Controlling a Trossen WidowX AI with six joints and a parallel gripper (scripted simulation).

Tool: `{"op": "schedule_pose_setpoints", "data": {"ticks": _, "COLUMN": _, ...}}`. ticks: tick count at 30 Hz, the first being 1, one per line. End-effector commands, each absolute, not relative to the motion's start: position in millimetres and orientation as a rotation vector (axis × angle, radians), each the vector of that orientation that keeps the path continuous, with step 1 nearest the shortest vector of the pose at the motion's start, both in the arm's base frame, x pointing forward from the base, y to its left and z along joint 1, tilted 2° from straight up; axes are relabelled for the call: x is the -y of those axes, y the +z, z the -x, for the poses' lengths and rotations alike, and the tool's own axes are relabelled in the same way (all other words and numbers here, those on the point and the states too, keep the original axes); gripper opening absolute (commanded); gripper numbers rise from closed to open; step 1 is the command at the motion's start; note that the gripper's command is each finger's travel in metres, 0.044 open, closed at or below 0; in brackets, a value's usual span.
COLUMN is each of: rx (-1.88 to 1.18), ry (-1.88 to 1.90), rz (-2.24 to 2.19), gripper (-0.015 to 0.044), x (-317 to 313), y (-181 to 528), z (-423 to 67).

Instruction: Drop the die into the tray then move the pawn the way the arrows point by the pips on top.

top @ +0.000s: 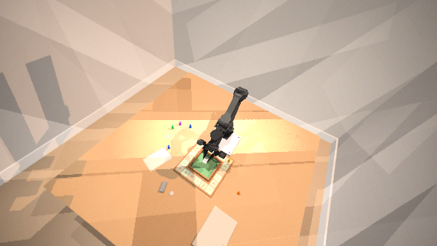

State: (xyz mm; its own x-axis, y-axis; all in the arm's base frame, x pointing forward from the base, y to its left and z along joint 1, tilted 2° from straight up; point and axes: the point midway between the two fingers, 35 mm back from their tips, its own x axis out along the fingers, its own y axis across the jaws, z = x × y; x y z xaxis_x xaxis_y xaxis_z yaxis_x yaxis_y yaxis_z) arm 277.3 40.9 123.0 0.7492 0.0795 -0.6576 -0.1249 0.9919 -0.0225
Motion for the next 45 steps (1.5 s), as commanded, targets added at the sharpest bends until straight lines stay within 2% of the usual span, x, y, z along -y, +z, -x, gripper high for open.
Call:
{"op": "schedule_pose_setpoints", "data": {"ticks": 1, "rx": -0.689, "ry": 0.11, "rz": 0.07, "gripper": 0.0, "x": -37, "y": 147, "z": -264}}
{"op": "schedule_pose_setpoints", "data": {"ticks": 23, "rx": -0.693, "ry": 0.11, "rz": 0.065, "gripper": 0.0, "x": -37, "y": 146, "z": -262}}
{"op": "schedule_pose_setpoints", "data": {"ticks": 32, "rx": -0.693, "ry": 0.11, "rz": 0.065, "gripper": 0.0236, "x": -37, "y": 147, "z": -262}}
{"op": "schedule_pose_setpoints", "data": {"ticks": 39, "rx": -0.689, "ry": 0.11, "rz": 0.07, "gripper": 0.042, "x": -38, "y": 186, "z": -260}}
{"op": "schedule_pose_setpoints", "data": {"ticks": 40, "rx": -0.689, "ry": 0.11, "rz": 0.07, "gripper": 0.044, "x": -38, "y": 186, "z": -260}}
{"op": "schedule_pose_setpoints", "data": {"ticks": 45, "rx": -0.872, "ry": 0.105, "rz": 0.084, "gripper": 0.044, "x": -39, "y": 176, "z": -267}}
